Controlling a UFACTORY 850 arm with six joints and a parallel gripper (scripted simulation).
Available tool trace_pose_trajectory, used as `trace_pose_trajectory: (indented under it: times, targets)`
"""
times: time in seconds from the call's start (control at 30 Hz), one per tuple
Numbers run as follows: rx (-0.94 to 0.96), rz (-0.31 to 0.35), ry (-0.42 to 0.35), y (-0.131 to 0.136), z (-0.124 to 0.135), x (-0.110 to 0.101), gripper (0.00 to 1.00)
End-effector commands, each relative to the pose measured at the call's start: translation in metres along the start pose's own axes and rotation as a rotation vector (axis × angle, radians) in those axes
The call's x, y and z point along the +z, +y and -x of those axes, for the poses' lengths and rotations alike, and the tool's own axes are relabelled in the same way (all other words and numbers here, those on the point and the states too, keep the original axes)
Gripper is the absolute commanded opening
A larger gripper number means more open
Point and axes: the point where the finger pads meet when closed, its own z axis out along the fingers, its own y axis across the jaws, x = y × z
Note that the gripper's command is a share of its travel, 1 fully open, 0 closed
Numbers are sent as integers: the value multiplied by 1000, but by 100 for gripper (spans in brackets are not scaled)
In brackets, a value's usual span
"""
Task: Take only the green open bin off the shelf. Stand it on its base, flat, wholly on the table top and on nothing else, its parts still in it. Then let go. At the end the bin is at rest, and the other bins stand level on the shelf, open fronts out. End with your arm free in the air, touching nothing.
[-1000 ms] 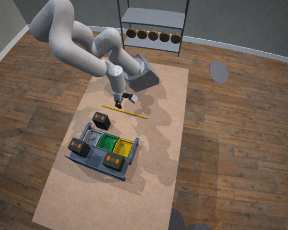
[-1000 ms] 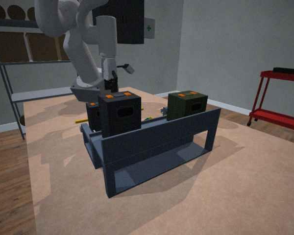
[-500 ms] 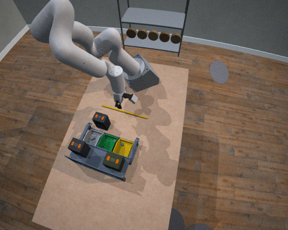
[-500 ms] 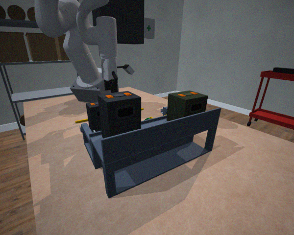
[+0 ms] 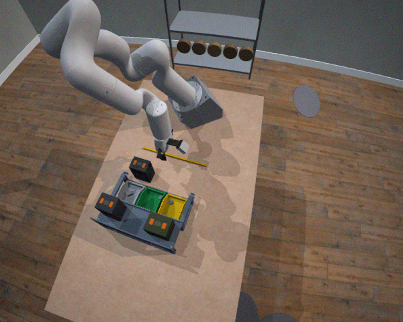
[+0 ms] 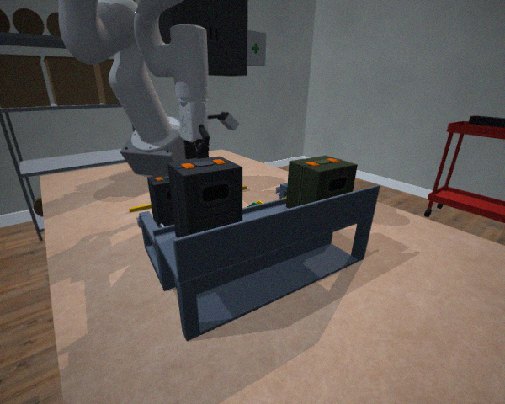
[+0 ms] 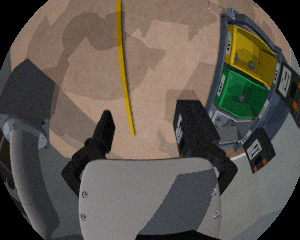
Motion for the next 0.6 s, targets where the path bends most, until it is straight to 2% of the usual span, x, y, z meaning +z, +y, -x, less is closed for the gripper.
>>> trace_pose_trajectory:
  times: [0.0, 0.1, 0.27, 0.57]
  targets:
    - [-2, -4, -2, 2, 0, 0, 100]
    - [-2, -4, -2, 2, 0, 0, 100]
    - [-2, -3, -2, 51, 0, 1, 100]
    - [-2, -3, -2, 51, 0, 1, 100]
